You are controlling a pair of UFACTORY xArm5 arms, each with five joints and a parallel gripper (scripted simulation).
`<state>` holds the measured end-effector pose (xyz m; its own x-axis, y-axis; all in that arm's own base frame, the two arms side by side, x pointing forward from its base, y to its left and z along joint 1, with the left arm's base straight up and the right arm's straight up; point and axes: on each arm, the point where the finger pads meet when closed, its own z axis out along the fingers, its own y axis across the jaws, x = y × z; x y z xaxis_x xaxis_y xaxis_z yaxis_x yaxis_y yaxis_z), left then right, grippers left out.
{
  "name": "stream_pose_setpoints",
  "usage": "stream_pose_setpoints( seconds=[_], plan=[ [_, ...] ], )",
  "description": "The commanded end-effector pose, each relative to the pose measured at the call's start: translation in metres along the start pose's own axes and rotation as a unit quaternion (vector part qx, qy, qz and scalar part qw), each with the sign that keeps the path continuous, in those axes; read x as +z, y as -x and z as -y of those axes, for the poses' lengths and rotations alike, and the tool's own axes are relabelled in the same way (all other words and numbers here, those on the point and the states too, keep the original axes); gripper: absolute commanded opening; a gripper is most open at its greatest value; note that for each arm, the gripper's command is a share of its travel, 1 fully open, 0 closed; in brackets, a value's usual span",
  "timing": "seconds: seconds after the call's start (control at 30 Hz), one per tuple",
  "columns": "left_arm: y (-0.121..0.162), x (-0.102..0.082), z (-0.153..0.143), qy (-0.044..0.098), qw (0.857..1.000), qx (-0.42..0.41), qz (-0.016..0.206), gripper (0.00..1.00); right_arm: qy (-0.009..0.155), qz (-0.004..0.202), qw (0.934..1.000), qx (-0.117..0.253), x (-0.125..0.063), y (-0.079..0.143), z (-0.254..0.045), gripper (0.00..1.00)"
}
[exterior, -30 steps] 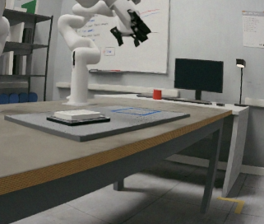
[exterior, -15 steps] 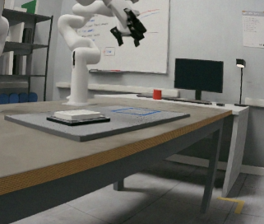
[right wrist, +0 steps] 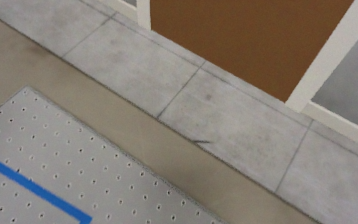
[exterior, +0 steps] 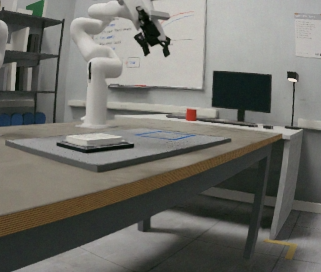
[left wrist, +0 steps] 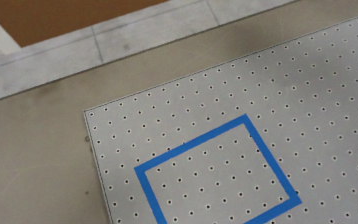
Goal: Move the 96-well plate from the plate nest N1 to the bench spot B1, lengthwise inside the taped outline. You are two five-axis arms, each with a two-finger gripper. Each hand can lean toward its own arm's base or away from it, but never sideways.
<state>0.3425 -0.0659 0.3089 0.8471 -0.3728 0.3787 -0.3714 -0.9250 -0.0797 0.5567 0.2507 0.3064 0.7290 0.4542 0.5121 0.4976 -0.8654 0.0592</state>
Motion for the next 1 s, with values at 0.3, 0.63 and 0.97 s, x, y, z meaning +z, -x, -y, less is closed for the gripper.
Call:
stream_pose_setpoints(
  seconds=[0.3, 0.63, 0.97],
  plan=[
    [-0.001, -0.001, 0.0, 0.0, 1.0, 0.0, -0.002, 1.0, -0.008, 0.076, 0.9969, 0.017, -0.05, 0.068, 0.008, 1.0],
    [-0.001, -0.001, 0.0, 0.0, 1.0, 0.0, -0.002, 1.0, -0.011, 0.131, 0.991, 0.028, -0.081, 0.121, 0.014, 1.0],
    [-0.001, -0.001, 0.0, 0.0, 1.0, 0.0, -0.002, 1.0, -0.014, 0.192, 0.9804, 0.041, -0.116, 0.185, 0.021, 1.0]
  ],
)
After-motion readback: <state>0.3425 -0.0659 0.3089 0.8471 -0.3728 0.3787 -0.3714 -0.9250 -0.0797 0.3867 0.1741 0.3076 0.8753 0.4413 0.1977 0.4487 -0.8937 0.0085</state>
